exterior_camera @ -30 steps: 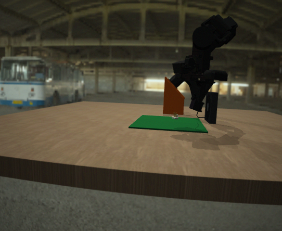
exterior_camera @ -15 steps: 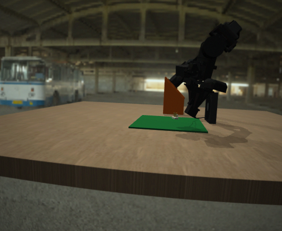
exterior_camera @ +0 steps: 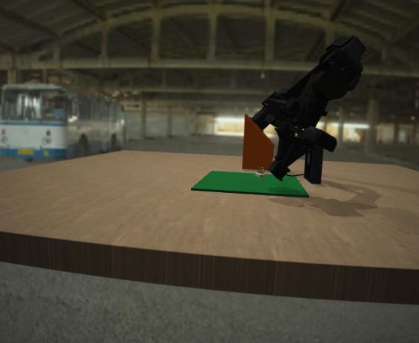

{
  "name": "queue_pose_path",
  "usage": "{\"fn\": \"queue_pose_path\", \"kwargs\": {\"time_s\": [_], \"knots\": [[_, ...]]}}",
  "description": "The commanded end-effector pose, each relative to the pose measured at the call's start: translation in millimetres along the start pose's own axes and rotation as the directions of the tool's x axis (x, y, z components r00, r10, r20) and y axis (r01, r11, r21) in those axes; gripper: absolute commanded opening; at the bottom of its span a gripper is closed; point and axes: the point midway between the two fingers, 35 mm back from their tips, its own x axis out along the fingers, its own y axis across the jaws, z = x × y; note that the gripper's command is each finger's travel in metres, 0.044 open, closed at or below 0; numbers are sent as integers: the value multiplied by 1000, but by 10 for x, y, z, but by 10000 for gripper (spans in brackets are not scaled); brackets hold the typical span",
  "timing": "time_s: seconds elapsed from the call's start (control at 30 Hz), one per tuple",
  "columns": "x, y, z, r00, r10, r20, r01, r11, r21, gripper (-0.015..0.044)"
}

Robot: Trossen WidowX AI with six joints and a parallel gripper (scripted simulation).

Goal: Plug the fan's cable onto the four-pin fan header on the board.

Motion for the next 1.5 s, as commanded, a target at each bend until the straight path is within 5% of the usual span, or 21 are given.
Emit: {"fn": "queue_pose_path", "kwargs": {"time_s": [0.0, 1.47], "knots": [[31, -7, 2, 998, -19, 64, 19, 1000, 7, 0], [44, 49, -97, 804, -38, 593, -2, 998, 66, 0]]}}
